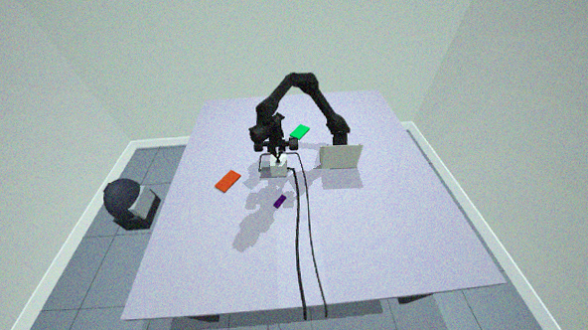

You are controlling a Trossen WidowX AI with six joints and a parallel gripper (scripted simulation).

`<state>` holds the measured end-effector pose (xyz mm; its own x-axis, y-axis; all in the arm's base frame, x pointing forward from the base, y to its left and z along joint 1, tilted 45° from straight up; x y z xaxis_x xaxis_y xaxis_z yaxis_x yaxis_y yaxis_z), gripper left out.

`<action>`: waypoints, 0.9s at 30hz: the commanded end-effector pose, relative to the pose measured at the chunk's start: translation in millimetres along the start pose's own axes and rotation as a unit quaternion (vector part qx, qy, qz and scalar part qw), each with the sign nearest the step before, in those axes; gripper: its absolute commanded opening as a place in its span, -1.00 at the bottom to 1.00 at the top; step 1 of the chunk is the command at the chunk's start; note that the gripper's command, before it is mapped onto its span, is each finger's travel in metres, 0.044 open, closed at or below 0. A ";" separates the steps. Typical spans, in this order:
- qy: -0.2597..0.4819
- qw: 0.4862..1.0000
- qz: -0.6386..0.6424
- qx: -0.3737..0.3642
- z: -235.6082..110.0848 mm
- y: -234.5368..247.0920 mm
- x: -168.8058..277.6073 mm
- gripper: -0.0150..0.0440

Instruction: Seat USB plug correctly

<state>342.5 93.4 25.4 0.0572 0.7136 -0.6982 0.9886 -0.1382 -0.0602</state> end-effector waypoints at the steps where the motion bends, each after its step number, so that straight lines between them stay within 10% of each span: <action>1: -0.001 1.000 -0.001 -0.001 0.4 0.3 -0.6 -0.49; 27: -0.001 1.000 -0.001 -0.002 3.5 0.3 -0.6 -0.49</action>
Point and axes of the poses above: the point midway between the two fingers, 35 mm back from their tips, its own z axis out along the fingers, its own y axis across the jaws, x = y × z, the point moved 6 cm from there along -z, back along the fingers, and after that the axes turned 6 degrees about -z, right-handed, at the moved point
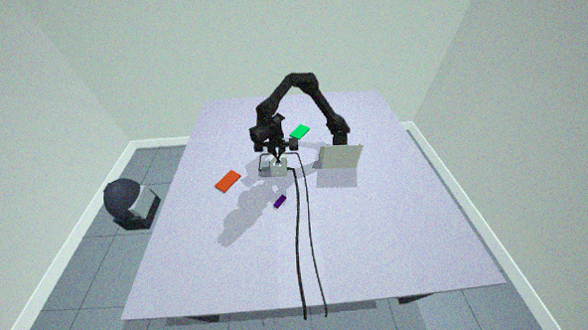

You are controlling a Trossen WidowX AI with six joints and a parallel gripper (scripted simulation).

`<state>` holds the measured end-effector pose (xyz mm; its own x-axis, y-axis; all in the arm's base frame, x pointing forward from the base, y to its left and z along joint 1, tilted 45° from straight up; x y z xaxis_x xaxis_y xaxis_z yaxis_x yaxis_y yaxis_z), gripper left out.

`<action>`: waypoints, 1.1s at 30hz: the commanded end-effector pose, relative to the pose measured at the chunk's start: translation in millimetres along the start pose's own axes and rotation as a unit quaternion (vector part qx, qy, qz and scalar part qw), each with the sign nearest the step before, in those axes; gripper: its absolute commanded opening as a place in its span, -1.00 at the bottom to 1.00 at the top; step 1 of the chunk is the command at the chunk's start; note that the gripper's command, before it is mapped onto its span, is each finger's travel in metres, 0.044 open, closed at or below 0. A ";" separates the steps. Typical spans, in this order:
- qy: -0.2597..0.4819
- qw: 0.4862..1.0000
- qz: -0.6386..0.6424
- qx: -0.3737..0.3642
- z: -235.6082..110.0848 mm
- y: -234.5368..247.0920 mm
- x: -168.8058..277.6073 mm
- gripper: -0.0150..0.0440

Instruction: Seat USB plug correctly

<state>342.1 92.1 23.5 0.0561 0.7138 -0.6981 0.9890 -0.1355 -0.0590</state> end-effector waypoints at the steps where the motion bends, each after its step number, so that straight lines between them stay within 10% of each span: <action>1: -0.001 1.000 -0.001 0.000 1.4 0.3 -0.9 -0.49; 33: -0.001 1.000 -0.001 0.000 5.0 0.3 -1.0 -0.49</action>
Point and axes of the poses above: the point midway between the two fingers, 35 mm back from their tips, its own z axis out along the fingers, its own y axis across the jaws, x = y × z, the point moved 6 cm from there along -z, back along the fingers, and after that the axes turned 6 degrees about -z, right-handed, at the moved point
